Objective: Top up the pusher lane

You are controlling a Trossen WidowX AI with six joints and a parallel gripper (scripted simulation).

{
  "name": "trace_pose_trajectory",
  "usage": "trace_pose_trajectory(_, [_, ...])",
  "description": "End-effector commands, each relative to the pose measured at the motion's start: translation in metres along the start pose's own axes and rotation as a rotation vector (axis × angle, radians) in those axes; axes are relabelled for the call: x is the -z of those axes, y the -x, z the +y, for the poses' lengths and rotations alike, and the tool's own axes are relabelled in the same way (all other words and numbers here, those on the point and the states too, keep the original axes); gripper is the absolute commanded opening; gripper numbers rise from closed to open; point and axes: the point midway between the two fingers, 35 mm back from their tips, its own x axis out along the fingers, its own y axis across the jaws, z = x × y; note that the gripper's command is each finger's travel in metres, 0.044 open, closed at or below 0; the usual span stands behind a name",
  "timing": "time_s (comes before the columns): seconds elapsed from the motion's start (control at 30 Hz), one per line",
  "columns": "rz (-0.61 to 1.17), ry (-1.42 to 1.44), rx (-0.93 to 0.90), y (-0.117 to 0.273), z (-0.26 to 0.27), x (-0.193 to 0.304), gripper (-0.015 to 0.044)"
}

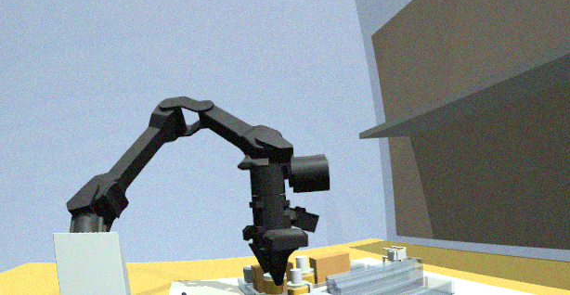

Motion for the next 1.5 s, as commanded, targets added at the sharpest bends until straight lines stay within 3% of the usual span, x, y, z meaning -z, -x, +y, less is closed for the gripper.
trace_pose_trajectory(0.0, [-0.024,0.014,-0.004,0.0026,0.0014,-0.0084,0.0])
trace_pose_trajectory(1.47, [-0.024,0.015,-0.004,-0.0041,0.0015,-0.0113,0.0])
